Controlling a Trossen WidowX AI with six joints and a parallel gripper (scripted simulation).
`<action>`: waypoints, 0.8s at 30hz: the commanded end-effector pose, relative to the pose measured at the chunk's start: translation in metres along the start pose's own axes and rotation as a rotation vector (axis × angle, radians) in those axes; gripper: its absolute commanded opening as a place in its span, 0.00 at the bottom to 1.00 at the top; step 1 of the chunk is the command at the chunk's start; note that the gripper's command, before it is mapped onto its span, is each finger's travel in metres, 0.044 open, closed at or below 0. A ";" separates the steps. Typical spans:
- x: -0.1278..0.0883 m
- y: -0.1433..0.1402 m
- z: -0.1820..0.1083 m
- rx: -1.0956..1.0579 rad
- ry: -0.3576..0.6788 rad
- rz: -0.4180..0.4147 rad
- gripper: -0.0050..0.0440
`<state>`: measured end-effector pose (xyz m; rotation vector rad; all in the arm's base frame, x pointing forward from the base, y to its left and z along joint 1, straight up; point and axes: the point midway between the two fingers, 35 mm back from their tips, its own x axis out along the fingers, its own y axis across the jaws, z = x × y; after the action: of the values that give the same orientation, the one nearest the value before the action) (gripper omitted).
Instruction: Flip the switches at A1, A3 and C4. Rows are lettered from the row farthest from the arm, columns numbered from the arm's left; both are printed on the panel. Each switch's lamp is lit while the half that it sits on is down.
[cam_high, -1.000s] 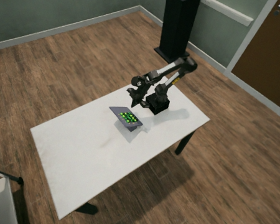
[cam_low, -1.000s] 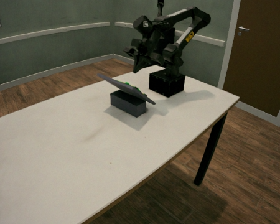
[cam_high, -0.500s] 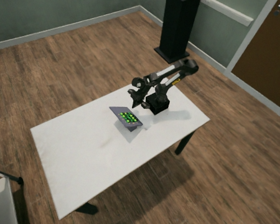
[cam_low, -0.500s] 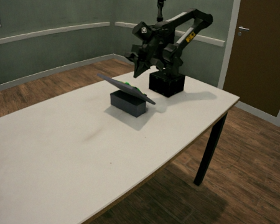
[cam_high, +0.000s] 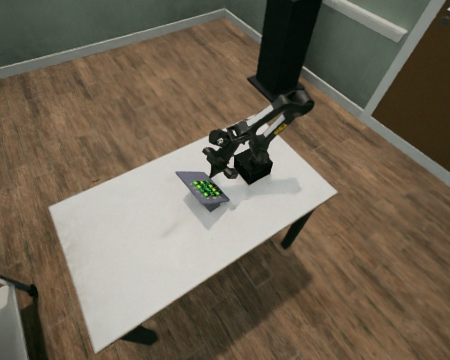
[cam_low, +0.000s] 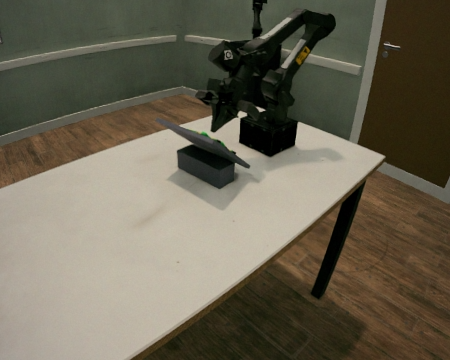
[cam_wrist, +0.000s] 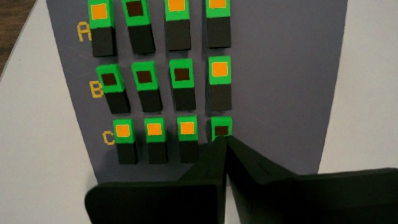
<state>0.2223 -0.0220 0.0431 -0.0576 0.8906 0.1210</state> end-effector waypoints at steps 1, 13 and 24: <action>0.006 0.000 0.000 0.004 0.001 -0.002 0.00; 0.019 0.000 0.001 0.004 0.001 -0.002 0.00; 0.020 -0.001 0.003 0.004 -0.004 -0.003 0.00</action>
<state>0.2352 -0.0207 0.0287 -0.0565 0.8909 0.1210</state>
